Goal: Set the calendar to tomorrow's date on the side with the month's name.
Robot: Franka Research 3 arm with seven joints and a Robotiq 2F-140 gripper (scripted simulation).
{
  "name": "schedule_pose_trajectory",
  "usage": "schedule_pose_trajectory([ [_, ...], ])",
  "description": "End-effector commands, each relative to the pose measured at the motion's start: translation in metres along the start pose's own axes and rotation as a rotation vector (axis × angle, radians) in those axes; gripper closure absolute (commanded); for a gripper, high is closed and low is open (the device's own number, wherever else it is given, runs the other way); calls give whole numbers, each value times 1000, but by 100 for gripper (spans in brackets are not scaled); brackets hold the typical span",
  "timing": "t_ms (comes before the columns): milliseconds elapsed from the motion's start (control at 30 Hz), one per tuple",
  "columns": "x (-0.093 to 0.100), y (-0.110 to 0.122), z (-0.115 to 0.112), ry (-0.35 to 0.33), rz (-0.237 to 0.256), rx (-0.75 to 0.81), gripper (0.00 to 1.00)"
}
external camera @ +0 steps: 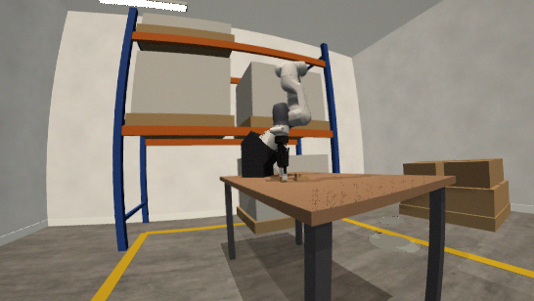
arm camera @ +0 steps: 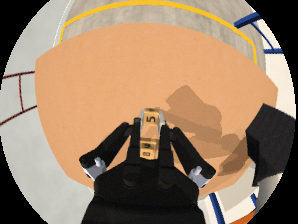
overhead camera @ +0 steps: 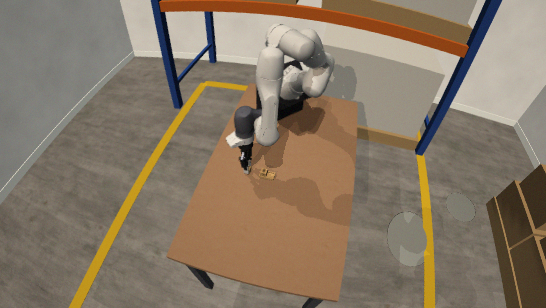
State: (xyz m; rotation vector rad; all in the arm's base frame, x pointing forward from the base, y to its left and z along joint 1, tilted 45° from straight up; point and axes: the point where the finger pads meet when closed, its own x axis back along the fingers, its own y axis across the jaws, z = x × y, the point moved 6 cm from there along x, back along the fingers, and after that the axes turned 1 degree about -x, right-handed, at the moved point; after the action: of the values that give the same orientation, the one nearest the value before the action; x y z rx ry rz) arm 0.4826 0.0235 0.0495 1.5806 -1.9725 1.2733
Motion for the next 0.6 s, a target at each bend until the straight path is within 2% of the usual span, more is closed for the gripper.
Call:
schedule_pose_trajectory([
  [0,0,-1,1,2,2,4,83],
  [567,0,-1,1,2,2,4,71],
])
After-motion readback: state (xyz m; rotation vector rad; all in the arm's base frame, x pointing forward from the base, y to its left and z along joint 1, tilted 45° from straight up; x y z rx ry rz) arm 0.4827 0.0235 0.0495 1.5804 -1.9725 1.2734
